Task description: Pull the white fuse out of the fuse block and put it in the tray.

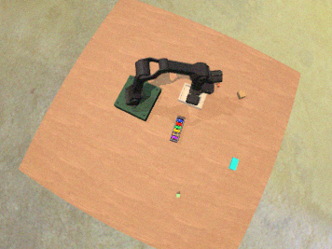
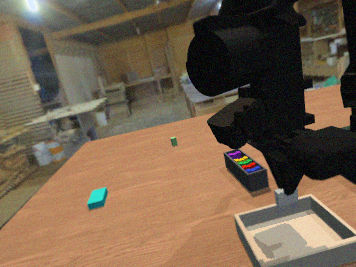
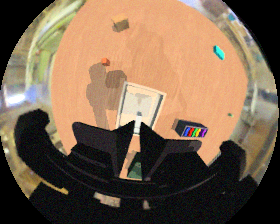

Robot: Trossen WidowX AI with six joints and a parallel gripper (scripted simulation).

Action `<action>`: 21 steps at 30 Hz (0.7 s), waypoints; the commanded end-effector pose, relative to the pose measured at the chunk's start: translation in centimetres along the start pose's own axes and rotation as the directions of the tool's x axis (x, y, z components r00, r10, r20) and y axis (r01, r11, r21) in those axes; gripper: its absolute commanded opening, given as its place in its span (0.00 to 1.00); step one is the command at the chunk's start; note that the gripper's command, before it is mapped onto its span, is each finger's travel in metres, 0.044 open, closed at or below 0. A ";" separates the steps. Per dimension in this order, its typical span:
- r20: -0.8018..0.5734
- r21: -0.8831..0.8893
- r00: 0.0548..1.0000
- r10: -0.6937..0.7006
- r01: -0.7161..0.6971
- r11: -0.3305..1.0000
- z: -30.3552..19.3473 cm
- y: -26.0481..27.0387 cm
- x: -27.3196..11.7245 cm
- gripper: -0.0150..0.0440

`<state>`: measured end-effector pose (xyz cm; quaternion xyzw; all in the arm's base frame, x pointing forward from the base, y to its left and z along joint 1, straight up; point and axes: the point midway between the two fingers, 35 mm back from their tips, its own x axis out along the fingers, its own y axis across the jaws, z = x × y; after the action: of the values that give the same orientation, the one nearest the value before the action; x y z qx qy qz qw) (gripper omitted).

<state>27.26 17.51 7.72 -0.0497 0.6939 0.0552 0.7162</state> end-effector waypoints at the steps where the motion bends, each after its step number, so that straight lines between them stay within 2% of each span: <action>1: -0.007 0.006 1.000 -0.001 0.001 1.000 -0.1 0.0 0.8 0.25; 17: -0.007 0.006 1.000 -0.001 0.001 1.000 -0.2 0.0 3.0 0.25; 21: -0.003 0.000 1.000 -0.001 0.001 1.000 -0.1 0.0 2.6 0.43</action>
<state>27.22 17.49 4.99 -0.0504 0.6953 0.0545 0.7148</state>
